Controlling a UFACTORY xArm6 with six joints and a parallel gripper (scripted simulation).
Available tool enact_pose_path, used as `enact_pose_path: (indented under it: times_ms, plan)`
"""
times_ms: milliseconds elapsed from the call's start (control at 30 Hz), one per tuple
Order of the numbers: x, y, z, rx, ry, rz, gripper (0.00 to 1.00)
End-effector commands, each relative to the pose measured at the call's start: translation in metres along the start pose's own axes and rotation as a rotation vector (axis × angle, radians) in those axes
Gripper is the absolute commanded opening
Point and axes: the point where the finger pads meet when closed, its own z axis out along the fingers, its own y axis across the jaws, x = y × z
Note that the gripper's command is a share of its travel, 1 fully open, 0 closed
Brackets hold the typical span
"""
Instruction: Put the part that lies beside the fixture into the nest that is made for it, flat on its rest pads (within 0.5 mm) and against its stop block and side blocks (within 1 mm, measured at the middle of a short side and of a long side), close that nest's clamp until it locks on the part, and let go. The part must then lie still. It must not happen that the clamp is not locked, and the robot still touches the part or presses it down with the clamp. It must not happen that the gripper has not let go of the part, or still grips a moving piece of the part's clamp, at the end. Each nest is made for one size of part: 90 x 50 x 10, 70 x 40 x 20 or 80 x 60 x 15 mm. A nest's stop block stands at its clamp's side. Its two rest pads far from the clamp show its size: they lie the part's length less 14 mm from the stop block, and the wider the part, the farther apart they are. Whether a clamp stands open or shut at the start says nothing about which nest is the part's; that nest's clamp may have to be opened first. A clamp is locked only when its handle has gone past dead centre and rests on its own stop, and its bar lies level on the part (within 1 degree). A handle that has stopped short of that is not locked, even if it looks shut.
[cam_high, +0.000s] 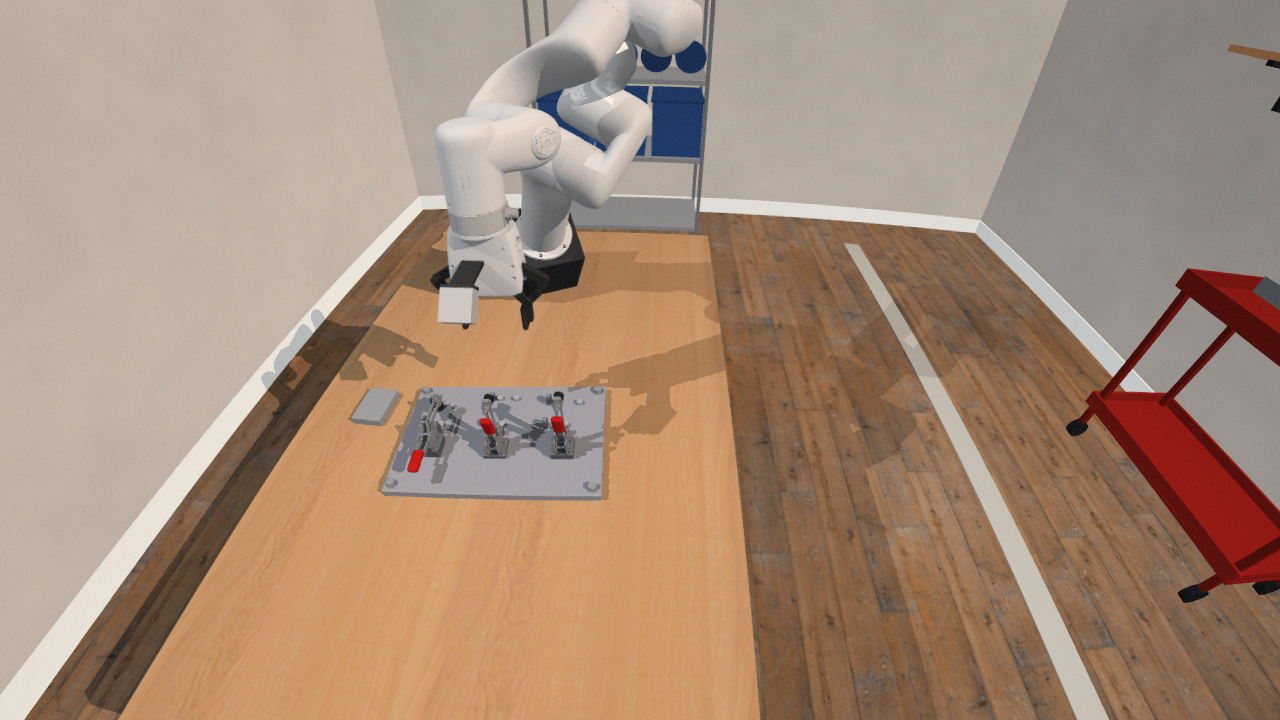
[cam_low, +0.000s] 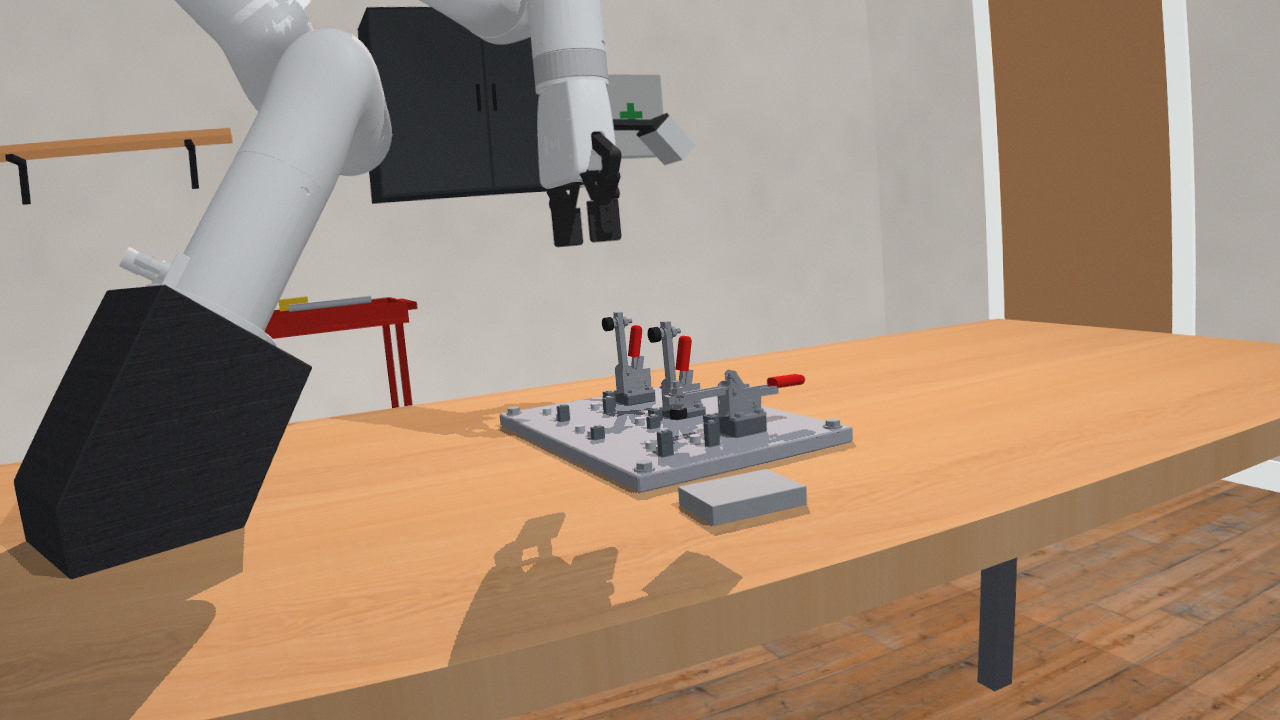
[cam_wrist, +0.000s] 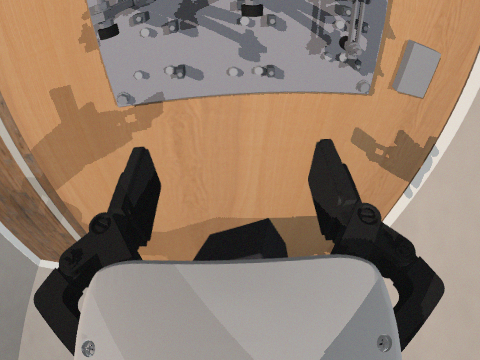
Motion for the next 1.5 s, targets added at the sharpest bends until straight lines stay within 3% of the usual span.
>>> enact_pose_path:
  times_ms: [0,100,467,600,667,1000,1167,1467]
  plan:
    - [0.000,0.047,0.001,0.026,-0.002,-0.009,1.00]
    - [-0.001,0.056,0.002,0.026,-0.002,-0.009,1.00]
    - [-0.006,0.144,0.004,0.026,-0.002,-0.009,1.00]
    - [-0.007,0.172,0.005,0.026,-0.002,-0.009,1.00]
    - [-0.007,0.172,0.005,0.026,-0.002,-0.009,1.00]
    - [-0.011,0.245,0.007,0.026,-0.002,-0.009,1.00]
    - [-0.012,0.266,0.007,0.026,-0.002,-0.009,1.00]
    - [-0.013,0.277,0.007,0.026,-0.002,-0.009,1.00]
